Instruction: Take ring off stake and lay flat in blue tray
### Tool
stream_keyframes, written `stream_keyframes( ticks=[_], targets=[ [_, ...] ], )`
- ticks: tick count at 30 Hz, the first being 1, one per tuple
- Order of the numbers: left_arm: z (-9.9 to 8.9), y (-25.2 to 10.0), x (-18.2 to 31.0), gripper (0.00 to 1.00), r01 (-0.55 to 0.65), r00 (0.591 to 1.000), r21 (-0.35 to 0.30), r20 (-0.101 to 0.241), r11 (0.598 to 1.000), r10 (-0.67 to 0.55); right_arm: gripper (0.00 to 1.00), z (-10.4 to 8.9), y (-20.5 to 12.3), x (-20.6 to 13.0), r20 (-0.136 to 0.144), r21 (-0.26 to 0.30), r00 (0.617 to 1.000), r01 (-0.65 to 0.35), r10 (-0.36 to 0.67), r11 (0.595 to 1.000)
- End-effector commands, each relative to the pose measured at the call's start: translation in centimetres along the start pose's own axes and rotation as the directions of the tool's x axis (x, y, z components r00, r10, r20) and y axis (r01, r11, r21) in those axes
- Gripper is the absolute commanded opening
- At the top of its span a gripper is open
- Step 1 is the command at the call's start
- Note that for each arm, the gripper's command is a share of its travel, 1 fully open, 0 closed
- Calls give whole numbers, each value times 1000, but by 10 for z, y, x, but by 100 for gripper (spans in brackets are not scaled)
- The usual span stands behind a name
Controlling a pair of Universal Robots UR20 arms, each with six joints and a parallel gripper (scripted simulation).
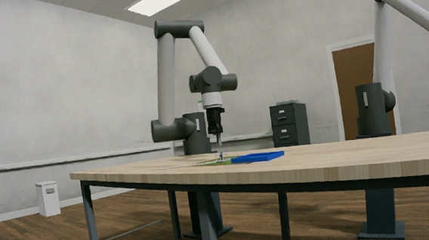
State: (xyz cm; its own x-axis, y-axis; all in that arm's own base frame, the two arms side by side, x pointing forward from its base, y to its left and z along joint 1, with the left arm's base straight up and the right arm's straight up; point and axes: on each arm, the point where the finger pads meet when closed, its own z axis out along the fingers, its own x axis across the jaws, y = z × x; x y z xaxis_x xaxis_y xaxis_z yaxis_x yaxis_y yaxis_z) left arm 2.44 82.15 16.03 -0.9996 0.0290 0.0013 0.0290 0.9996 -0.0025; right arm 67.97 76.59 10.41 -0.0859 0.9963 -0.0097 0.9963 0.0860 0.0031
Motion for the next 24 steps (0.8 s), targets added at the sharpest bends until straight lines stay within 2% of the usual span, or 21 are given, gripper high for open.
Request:
stream_keyframes(
  ticks=[1, 5, 9, 11, 12, 15, 17, 18, 24],
  targets=[
    [-2, 3, 0, 100, 0, 1000, -2, 1, 1000, 0, 0, -2, -5, -12, -5, -2, 961, 276, -276, 961],
    [-2, 3, 0, 100, 0, 1000, -2, 1, 1000, 0, 0, 2, -6, -14, -4, -3, 899, 439, -439, 899],
    [-2, 3, 0, 100, 0, 1000, -2, 1, 1000, 0, 0, 1, -3, -11, -4, -7, 810, 587, -587, 810],
    [-2, 3, 0, 100, 0, 1000, -2, 1, 1000, 0, 0, 1, -3, -11, -4, -7, 810, 587, -587, 810],
    [-2, 3, 0, 100, 0, 1000, -2, 1, 1000, 0, 0, 1, -3, -11, -5, -7, 731, 683, -683, 731],
    [-2, 3, 0, 100, 0, 1000, -2, 1, 1000, 0, 0, 0, -3, -11, -6, -8, 657, 754, -754, 657],
    [-2, 3, 0, 100, 0, 1000, -2, 1, 1000, 0, 0, -1, -3, -12, -9, -8, 590, 807, -807, 590],
    [-2, 3, 0, 100, 0, 1000, -2, 1, 1000, 0, 0, -2, -2, -13, -10, -9, 577, 817, -817, 577],
    [-2, 3, 0, 100, 0, 1000, -2, 1, 1000, 0, 0, -2, 2, -17, -10, -9, 581, 814, -814, 581]
  ],
)
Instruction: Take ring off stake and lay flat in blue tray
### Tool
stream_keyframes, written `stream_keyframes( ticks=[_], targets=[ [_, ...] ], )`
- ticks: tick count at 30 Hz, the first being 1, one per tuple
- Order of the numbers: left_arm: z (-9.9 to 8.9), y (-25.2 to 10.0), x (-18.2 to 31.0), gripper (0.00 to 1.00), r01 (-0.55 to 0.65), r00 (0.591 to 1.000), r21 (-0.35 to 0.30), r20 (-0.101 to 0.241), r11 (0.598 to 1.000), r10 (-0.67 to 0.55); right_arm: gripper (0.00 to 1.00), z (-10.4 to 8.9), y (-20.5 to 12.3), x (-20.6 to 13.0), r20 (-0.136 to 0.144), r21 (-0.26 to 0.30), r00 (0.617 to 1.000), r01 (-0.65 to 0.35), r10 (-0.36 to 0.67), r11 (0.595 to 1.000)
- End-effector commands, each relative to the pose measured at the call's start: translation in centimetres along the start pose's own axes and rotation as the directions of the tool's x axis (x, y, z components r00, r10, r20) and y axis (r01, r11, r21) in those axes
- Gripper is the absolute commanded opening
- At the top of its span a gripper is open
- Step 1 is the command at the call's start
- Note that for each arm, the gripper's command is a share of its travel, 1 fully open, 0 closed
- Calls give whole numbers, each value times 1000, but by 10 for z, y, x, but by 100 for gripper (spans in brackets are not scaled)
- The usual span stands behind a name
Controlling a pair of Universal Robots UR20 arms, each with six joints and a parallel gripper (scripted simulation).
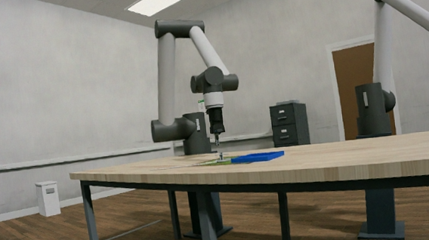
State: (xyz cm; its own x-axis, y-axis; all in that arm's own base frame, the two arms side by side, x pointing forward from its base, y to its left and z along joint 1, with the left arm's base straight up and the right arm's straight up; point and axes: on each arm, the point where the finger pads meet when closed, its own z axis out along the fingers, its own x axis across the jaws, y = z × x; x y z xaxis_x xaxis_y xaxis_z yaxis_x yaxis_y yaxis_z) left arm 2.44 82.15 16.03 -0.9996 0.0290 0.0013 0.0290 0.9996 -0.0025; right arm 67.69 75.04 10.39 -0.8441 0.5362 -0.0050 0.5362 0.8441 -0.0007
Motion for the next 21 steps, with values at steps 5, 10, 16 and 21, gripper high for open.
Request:
stream_keyframes(
  ticks=[5, 10, 16, 21],
  targets=[
    [-2, 3, 0, 100, 0, 1000, -2, 1, 1000, 0, 0, -2, 2, -5, -5, -4, 999, 33, -33, 999],
    [-2, 3, 0, 100, 0, 1000, -2, 1, 1000, 0, 0, -2, 3, -2, -5, -4, 999, 35, -35, 999],
    [-2, 3, 0, 100, 0, 1000, -2, 1, 1000, 0, 0, -2, 3, -1, -5, -4, 999, 35, -35, 999],
    [-2, 3, 0, 100, 0, 1000, -2, 1, 1000, 0, 0, -2, 3, -1, -5, -4, 999, 35, -36, 999]
  ],
)
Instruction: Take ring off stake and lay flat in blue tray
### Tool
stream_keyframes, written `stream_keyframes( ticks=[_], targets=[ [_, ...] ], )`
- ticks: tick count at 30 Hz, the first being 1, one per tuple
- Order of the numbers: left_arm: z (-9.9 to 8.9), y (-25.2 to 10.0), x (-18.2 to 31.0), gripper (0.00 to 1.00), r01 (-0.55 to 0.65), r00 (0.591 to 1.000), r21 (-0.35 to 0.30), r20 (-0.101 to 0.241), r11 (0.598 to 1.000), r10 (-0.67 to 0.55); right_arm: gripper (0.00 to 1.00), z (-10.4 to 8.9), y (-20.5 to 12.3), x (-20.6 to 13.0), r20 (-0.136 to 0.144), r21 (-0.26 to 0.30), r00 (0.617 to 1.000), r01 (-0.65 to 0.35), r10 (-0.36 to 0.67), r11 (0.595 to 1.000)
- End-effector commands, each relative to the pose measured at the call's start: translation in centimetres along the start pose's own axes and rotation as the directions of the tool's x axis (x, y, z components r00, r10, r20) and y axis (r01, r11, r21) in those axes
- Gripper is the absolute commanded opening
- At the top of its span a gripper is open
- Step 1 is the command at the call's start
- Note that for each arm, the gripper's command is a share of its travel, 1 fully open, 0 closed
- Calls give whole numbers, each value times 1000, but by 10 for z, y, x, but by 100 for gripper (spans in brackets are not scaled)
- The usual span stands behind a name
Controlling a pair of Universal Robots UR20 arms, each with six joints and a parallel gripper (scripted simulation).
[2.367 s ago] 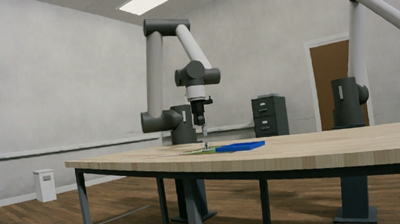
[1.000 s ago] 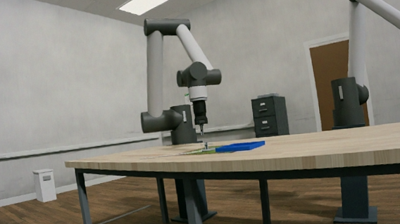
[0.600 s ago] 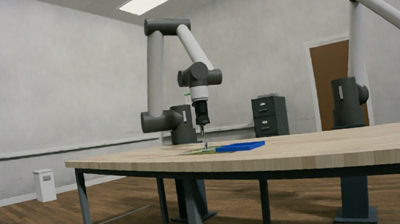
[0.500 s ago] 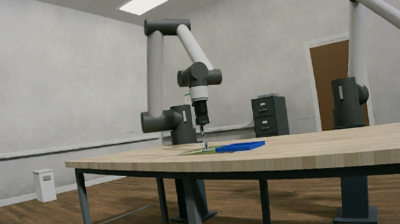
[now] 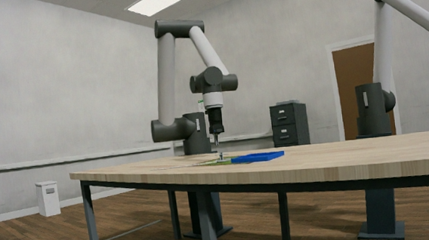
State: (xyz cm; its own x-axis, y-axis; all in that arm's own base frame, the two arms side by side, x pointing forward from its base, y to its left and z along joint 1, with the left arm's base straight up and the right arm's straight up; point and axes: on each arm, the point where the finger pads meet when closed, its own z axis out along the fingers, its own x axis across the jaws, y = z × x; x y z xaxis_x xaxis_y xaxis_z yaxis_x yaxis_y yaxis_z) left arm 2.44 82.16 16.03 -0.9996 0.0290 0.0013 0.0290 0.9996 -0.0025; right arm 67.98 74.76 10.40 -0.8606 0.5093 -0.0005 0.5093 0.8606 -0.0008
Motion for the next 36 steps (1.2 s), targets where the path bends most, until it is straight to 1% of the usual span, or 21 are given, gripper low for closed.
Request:
stream_keyframes(
  ticks=[1, 5, 15, 17, 32, 36],
  targets=[
    [-2, 3, 0, 100, 0, 1000, -2, 1, 1000, 0, 0, -2, 4, 3, -1, -4, 1000, 4, -4, 1000],
    [-2, 3, 0, 100, 0, 1000, -2, 1, 1000, 0, 0, 1, 3, 3, -1, -2, 1000, 4, -4, 1000],
    [-2, 3, 0, 100, 0, 1000, -2, 1, 1000, 0, 0, 17, -2, 2, -1, 5, 1000, 4, -4, 1000],
    [-2, 3, 0, 100, 0, 1000, -2, 1, 1000, 0, 0, 17, -2, 2, -1, 5, 1000, 4, -4, 1000],
    [-2, 3, 0, 100, 0, 1000, -2, 1, 1000, 0, 0, 48, -3, 2, -1, 5, 1000, 4, -4, 1000],
    [-2, 3, 0, 100, 0, 1000, -2, 1, 1000, 0, 0, 51, -1, 2, -1, 2, 1000, 4, -4, 1000]
  ],
)
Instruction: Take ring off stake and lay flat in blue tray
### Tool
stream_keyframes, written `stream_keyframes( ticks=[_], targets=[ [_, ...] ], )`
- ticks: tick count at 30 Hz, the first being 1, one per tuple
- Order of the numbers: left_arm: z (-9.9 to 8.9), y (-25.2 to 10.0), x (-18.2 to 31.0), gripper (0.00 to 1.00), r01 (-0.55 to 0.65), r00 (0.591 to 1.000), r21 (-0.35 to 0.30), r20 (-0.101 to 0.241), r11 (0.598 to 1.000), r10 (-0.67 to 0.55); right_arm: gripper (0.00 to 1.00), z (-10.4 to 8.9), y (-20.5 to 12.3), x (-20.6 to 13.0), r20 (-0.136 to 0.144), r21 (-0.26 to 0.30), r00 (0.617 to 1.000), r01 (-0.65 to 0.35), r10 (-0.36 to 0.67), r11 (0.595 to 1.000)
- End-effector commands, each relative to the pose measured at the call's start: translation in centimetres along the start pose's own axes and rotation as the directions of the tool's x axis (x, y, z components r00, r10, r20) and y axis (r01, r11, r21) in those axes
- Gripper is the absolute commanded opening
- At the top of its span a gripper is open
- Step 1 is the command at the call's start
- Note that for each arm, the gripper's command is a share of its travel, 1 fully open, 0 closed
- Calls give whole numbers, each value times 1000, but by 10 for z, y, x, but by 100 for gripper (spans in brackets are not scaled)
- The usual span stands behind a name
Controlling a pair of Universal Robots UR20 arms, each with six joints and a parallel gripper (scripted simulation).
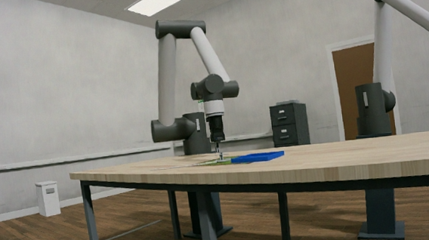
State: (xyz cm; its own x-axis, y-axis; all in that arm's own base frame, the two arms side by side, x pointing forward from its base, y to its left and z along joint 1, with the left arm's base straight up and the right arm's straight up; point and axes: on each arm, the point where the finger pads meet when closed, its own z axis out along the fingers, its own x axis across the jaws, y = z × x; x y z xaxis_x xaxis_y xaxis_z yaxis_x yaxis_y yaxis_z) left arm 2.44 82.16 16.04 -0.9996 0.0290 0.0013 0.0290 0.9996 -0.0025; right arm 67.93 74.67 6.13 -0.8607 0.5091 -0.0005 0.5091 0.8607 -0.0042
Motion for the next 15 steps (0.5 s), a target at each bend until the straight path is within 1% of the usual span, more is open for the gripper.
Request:
stream_keyframes(
  ticks=[1, 9, 15],
  targets=[
    [-2, 3, 0, 100, 0, 1000, -2, 1, 1000, 0, 0, 10, 1, 2, -1, -1, 1000, 4, -4, 1000],
    [-2, 3, 0, 100, 0, 1000, -2, 1, 1000, 0, 0, 25, -2, 2, -1, 1, 1000, 4, -4, 1000],
    [-2, 3, 0, 100, 0, 1000, -2, 1, 1000, 0, 0, 29, -1, 2, -1, 1, 1000, 4, -4, 1000]
  ],
)
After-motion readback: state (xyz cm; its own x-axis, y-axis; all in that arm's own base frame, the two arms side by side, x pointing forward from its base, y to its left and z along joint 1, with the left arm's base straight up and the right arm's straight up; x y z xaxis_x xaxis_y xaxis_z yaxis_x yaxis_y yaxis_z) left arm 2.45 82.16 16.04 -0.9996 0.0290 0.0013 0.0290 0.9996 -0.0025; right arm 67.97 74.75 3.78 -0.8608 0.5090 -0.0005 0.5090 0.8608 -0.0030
